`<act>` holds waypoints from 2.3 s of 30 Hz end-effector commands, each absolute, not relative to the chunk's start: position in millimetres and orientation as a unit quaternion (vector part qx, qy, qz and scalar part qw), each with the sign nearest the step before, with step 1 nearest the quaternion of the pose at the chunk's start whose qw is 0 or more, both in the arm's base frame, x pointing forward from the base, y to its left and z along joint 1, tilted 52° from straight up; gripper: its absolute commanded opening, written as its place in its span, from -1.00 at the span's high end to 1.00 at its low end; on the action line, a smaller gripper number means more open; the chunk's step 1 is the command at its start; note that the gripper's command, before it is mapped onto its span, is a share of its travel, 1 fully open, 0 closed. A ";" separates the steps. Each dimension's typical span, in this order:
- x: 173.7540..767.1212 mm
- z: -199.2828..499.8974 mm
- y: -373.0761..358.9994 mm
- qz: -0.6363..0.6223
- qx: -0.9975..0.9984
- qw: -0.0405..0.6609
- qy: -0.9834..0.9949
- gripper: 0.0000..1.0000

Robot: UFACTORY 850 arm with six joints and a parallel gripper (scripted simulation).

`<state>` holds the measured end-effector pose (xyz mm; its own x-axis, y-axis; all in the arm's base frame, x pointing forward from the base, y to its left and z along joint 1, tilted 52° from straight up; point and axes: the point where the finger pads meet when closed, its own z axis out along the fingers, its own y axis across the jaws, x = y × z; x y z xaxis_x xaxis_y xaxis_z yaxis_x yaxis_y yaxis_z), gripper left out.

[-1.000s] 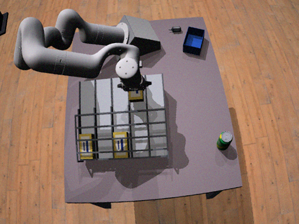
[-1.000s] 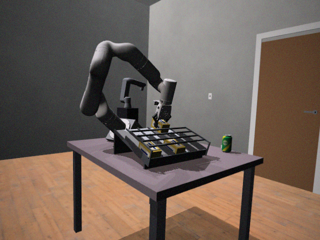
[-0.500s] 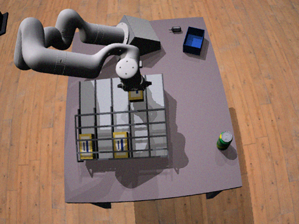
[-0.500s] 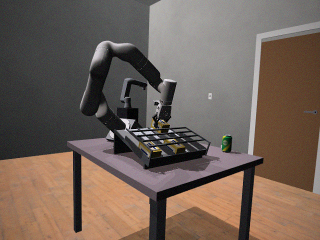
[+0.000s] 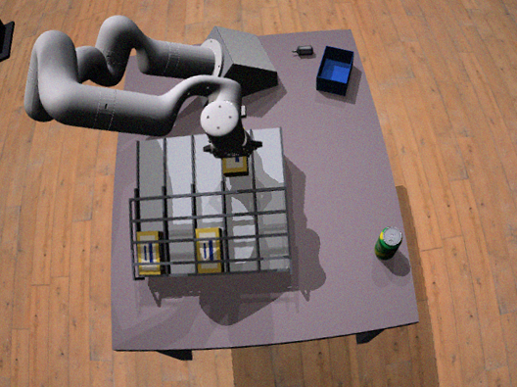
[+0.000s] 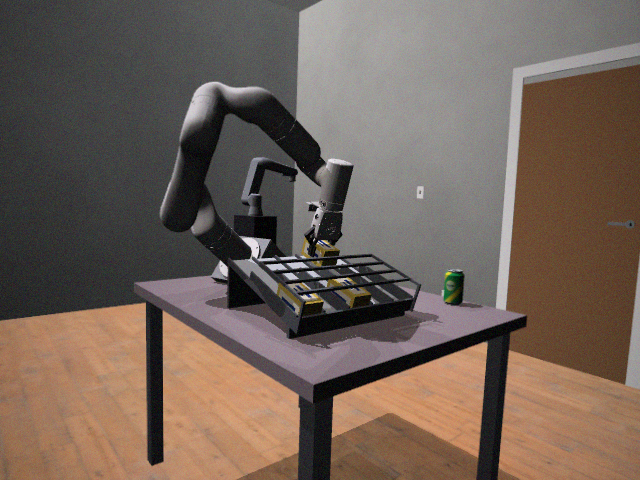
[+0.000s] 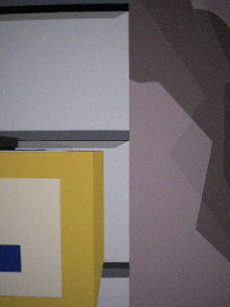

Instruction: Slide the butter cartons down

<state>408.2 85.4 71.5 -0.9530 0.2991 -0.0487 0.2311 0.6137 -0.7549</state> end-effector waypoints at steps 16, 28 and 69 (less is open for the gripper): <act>408.0 69.7 84.0 0.413 -0.148 0.040 -0.898 1.00; 408.0 69.7 84.0 0.413 -0.148 0.040 -0.898 1.00; 406.8 65.5 78.4 0.413 -0.148 0.040 -0.898 1.00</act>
<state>406.3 77.8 65.2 -0.9530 0.2990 -0.0489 0.2313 0.6139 -0.7548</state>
